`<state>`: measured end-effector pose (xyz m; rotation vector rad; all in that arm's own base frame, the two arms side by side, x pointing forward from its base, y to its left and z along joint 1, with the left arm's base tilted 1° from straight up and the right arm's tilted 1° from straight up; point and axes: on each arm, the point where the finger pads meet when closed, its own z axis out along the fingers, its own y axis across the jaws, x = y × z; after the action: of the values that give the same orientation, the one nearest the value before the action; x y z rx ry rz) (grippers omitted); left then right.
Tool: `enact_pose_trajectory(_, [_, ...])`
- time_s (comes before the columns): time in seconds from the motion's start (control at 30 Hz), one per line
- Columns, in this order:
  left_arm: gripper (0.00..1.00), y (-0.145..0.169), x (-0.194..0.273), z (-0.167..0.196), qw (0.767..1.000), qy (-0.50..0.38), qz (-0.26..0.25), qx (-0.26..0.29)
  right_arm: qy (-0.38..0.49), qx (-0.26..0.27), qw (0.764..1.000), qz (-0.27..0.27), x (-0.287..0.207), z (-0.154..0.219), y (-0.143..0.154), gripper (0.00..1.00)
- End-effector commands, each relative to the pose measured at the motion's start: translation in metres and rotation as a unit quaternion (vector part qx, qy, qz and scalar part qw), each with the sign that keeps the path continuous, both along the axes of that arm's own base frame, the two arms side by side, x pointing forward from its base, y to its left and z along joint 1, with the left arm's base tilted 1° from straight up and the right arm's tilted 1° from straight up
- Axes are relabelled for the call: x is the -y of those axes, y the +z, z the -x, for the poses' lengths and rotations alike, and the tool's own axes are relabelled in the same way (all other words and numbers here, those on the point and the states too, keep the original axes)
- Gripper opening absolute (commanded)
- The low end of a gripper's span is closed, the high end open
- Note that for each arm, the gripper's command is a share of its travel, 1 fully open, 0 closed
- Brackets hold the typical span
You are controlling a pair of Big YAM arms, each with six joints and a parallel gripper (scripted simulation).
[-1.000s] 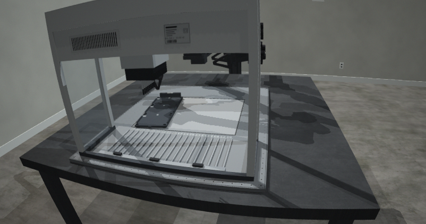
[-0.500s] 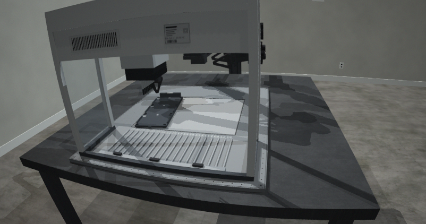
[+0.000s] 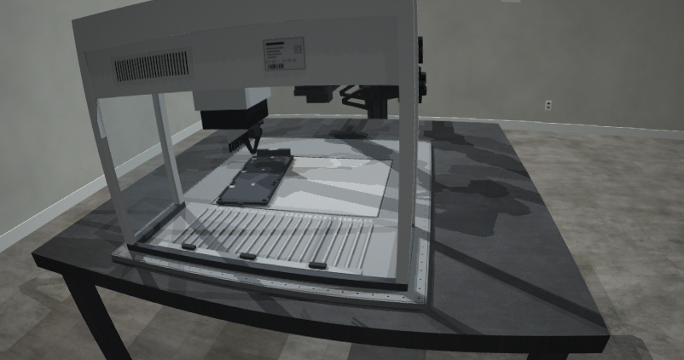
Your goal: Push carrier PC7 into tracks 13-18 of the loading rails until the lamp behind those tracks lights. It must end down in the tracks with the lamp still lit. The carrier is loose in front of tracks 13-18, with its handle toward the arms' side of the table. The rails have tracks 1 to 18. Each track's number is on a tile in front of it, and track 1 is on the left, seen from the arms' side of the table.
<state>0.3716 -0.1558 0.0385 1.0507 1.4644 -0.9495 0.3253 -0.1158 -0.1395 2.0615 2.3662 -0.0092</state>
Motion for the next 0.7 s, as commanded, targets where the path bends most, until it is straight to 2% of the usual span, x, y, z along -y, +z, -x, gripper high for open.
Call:
enact_pose_trajectory(0.0, [1.00, 0.003, -0.001, -0.005, 1.000, 0.000, 0.000, 0.012, -0.003, 0.008, 1.000, 0.003, -0.011, -0.004, -0.001, 0.00])
enact_pose_trajectory(0.67, [1.00, 0.003, -0.001, -0.005, 1.000, 0.000, 0.000, 0.012, -0.003, 0.013, 1.000, 0.002, -0.037, -0.003, 0.002, 0.00])
